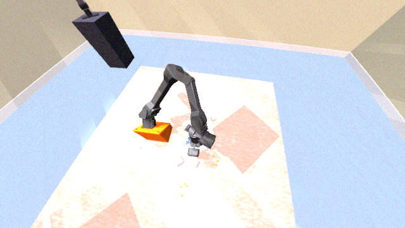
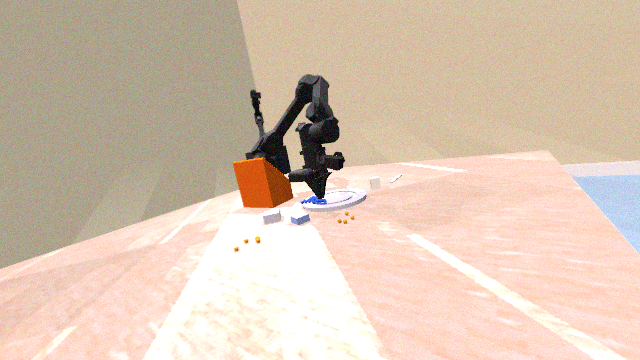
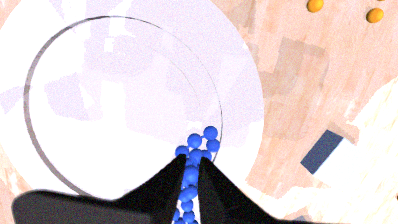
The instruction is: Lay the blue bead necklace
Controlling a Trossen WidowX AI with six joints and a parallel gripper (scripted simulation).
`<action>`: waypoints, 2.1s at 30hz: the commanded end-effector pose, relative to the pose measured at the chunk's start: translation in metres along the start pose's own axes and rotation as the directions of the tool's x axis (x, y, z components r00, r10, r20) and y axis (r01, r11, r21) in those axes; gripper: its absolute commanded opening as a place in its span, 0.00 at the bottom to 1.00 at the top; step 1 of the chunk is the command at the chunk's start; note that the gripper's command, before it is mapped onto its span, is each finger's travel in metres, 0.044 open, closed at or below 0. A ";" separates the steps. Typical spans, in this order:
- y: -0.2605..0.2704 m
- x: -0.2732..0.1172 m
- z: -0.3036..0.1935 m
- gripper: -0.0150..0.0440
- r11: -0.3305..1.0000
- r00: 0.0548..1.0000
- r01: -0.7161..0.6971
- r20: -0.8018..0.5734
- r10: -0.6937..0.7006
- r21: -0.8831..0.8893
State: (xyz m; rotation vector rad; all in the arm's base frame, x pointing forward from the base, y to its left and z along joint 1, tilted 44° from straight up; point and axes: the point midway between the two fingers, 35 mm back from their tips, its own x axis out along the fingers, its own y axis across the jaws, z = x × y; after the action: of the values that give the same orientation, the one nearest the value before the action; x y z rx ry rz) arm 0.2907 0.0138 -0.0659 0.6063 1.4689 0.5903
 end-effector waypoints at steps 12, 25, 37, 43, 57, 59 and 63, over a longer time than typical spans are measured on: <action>0.014 -0.003 0.013 0.25 1.000 1.000 -0.001 0.003 0.001 -0.004; 0.014 0.005 0.013 0.25 1.000 1.000 -0.002 0.003 0.002 -0.004; 0.014 0.007 0.013 0.25 1.000 1.000 -0.002 0.003 0.002 -0.004; 0.014 0.007 0.013 0.25 1.000 1.000 -0.002 0.003 0.002 -0.004; 0.014 0.007 0.013 0.25 1.000 1.000 -0.002 0.003 0.002 -0.004; 0.014 0.007 0.013 0.25 1.000 1.000 -0.002 0.003 0.002 -0.004; 0.014 0.007 0.013 0.25 1.000 1.000 -0.002 0.003 0.002 -0.004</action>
State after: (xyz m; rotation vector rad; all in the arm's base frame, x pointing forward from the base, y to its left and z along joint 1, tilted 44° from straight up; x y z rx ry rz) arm 0.3066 0.0258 -0.0604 0.5983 1.4558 0.5891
